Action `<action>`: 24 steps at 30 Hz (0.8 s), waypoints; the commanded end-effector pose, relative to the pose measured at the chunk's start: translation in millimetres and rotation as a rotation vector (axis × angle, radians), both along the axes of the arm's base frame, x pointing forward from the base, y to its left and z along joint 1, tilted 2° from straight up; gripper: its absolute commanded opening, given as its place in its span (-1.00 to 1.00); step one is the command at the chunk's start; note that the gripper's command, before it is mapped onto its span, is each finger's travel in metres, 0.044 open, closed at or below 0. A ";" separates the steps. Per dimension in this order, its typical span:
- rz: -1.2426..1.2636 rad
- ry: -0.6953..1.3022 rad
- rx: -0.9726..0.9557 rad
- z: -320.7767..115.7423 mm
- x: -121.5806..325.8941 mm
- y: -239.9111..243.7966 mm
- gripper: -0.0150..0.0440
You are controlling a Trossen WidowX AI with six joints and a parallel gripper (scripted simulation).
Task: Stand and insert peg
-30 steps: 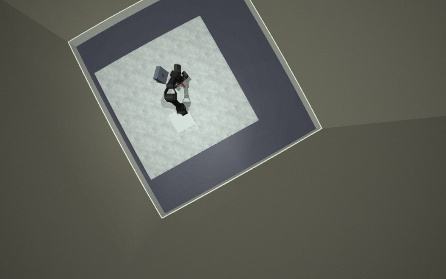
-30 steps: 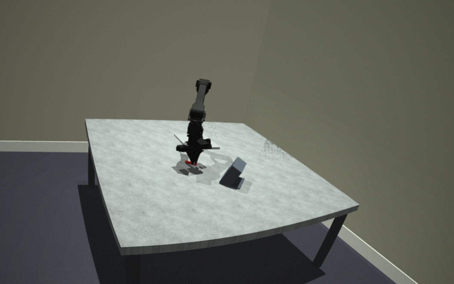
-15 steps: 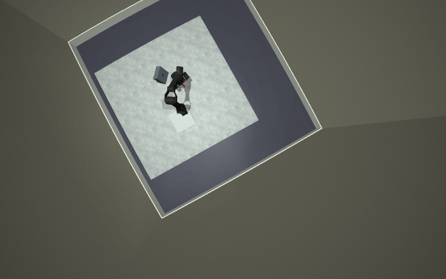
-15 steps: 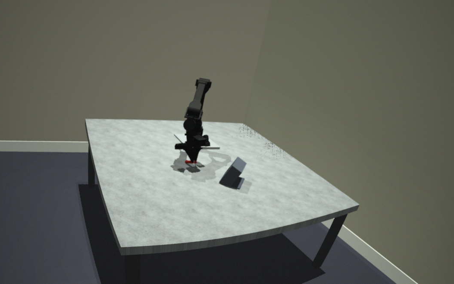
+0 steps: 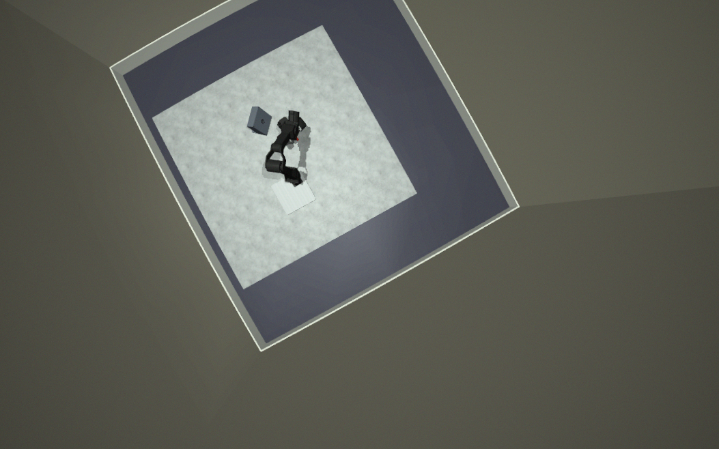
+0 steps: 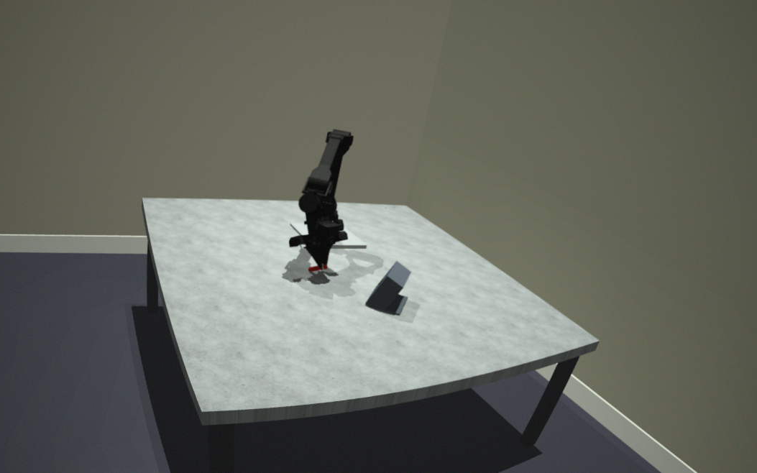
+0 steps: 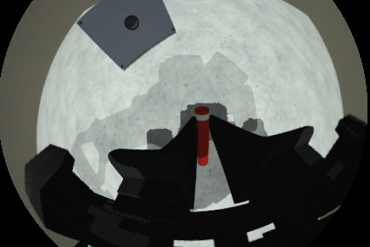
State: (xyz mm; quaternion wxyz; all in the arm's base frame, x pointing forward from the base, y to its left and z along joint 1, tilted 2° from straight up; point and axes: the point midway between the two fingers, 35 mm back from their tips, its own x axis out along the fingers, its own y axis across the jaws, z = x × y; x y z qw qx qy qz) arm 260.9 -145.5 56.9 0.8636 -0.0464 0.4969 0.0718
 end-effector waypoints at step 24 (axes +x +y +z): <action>0.007 -0.227 0.039 6.9 -16.6 -1.9 -0.33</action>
